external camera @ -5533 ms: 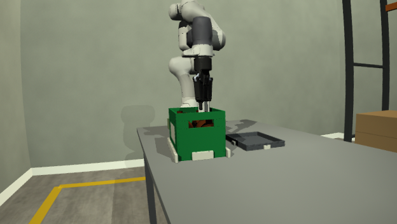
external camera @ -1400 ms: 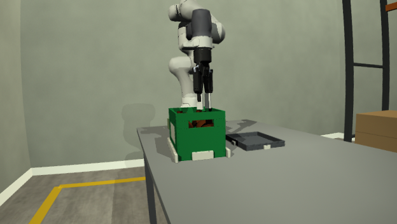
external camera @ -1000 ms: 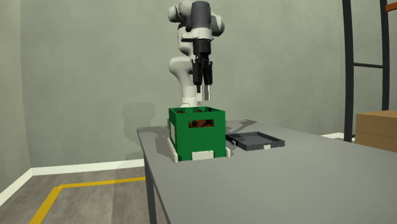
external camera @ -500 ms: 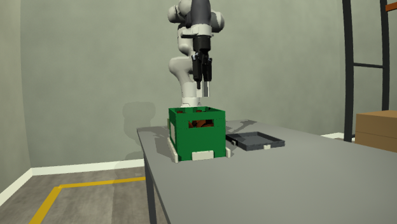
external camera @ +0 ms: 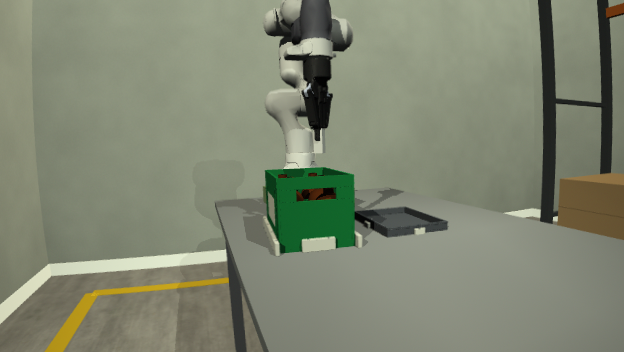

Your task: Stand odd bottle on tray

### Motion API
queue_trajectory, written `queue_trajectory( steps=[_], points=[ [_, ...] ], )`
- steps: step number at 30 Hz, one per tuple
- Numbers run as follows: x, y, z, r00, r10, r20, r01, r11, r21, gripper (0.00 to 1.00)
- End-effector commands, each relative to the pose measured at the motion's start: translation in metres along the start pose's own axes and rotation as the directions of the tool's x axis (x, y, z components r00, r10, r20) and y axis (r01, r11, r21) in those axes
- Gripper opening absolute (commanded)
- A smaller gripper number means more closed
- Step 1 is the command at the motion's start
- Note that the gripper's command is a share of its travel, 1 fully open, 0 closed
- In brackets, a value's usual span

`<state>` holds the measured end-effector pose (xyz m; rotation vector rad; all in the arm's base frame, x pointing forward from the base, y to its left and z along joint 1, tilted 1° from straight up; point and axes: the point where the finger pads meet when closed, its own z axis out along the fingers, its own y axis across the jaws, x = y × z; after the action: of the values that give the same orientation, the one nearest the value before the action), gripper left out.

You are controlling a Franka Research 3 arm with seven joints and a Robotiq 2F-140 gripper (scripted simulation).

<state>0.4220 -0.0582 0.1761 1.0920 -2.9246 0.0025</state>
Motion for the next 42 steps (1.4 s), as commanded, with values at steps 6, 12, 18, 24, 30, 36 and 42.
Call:
queue_trajectory(
  steps=[6,12,18,24,30,36,42],
  points=[
    [0.0,0.0,-0.001,1.0,0.001,-0.001,-0.001,1.0,0.002,0.1],
    [0.0,0.0,-0.001,1.0,0.001,-0.001,-0.001,1.0,0.002,0.1],
    [0.0,0.0,-0.001,1.0,0.001,-0.001,-0.001,1.0,0.002,0.1],
    [-0.004,-0.069,-0.003,1.0,0.001,0.004,-0.001,1.0,-0.003,0.1],
    [0.001,-0.124,0.0,1.0,0.0,-0.001,0.0,1.0,0.004,0.1],
    [0.001,-0.124,0.0,1.0,0.0,-0.001,0.0,1.0,0.004,0.44],
    [0.001,-0.124,0.0,1.0,0.0,-0.001,0.0,1.0,0.004,0.44]
  ],
)
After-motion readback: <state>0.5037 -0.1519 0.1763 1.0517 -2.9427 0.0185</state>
